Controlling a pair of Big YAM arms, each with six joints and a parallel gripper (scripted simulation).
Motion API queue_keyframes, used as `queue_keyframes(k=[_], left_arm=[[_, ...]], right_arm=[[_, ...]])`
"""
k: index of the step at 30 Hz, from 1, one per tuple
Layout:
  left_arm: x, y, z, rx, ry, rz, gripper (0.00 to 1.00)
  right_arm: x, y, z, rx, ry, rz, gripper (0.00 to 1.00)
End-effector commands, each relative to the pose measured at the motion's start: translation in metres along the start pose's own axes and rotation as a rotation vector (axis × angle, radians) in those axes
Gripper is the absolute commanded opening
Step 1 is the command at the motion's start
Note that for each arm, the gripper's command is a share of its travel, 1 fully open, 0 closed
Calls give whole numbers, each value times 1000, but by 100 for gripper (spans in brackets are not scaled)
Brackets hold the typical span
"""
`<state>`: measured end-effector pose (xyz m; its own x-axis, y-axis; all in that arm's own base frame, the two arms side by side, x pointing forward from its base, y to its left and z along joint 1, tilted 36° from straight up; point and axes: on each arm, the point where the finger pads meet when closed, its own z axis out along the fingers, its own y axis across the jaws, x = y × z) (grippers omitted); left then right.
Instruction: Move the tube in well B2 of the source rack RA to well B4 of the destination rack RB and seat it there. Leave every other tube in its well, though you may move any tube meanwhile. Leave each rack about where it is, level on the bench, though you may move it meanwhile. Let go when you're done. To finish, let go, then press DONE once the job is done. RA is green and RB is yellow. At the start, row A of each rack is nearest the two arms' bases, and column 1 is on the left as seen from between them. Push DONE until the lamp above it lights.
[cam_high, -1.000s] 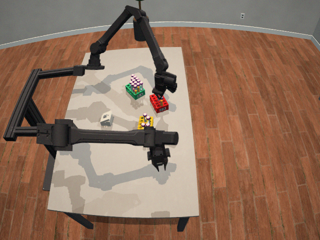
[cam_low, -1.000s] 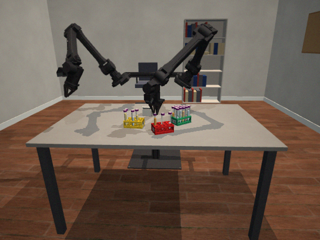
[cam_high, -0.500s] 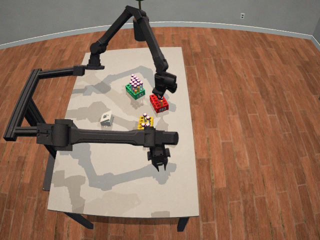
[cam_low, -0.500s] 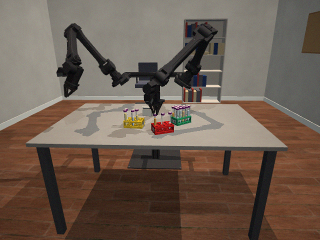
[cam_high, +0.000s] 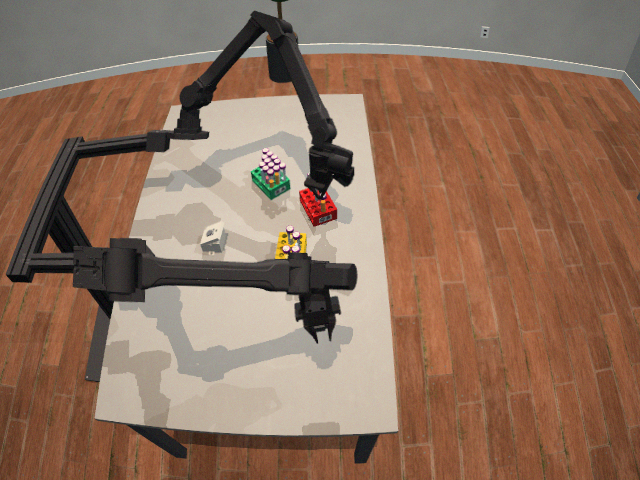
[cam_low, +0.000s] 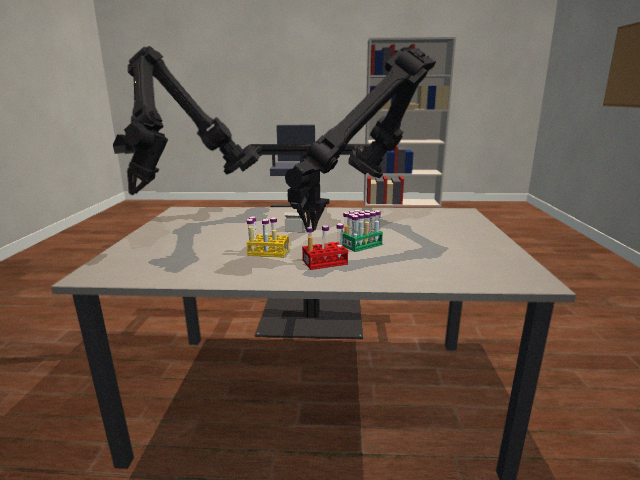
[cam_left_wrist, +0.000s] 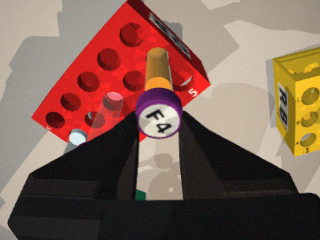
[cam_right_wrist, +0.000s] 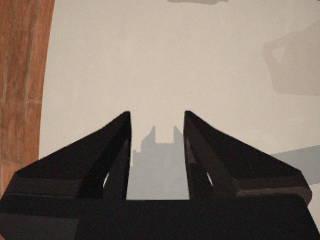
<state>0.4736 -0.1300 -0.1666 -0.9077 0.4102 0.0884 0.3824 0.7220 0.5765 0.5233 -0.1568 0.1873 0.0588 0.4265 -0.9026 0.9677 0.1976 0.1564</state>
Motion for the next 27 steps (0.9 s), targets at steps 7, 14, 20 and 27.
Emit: queue_keyframes(k=[7,14,20,27], left_arm=[[9,1,20,-1,26,8,0],[9,1,20,-1,26,8,0],[9,1,20,-1,26,8,0],[9,1,20,-1,26,8,24]], right_arm=[[-9,9,-5,-15,-6,24,30],[-9,9,-5,-15,-6,24,30],[-9,9,-5,-15,-6,24,30],[-9,9,-5,-15,-6,24,30]])
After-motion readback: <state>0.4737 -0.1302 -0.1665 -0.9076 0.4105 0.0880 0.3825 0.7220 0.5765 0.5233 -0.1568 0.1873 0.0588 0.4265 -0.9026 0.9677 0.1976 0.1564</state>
